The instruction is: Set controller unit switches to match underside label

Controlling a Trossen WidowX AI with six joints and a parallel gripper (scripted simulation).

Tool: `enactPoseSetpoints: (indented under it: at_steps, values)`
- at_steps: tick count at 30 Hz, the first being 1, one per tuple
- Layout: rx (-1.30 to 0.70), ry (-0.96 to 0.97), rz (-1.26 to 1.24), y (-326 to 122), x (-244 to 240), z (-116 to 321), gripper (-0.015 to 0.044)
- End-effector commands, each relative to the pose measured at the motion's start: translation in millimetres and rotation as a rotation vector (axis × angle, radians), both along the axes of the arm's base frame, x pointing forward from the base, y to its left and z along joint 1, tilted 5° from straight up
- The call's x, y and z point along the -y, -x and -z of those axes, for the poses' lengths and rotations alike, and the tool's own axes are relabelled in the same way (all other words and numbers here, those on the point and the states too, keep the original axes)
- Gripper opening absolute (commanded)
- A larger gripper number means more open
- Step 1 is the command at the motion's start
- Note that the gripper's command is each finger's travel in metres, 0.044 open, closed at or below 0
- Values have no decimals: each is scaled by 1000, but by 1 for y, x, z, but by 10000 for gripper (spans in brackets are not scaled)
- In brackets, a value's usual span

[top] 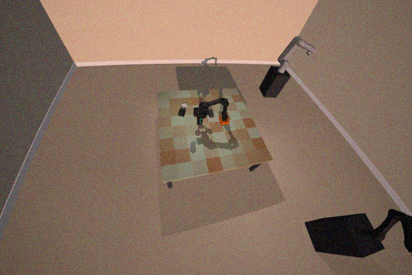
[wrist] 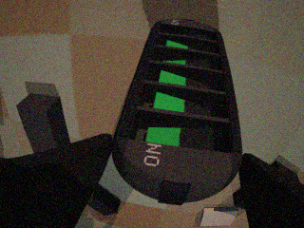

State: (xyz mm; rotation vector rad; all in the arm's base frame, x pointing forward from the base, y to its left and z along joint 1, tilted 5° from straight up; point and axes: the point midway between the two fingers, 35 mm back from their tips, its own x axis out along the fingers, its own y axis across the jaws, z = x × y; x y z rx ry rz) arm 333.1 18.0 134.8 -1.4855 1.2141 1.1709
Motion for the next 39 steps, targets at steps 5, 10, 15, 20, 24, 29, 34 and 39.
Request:
enactPoseSetpoints:
  at_steps: [5, 10, 15, 20, 24, 29, 34, 39]
  values:
    - [-3, -24, -3, 1, -9, -1, 336]
    - [-5, -35, -4, 2, -13, -2, 336]
    - [-6, -47, -5, 3, -17, -2, 336]
    - [-8, -58, -5, 3, -21, -3, 336]
    - [-9, -67, -6, 4, -24, -3, 336]
    - [-11, -78, -7, 4, -27, -3, 336]
    - [-13, -89, -7, 5, -31, -4, 337]
    - [-15, -101, -8, 6, -35, -4, 337]
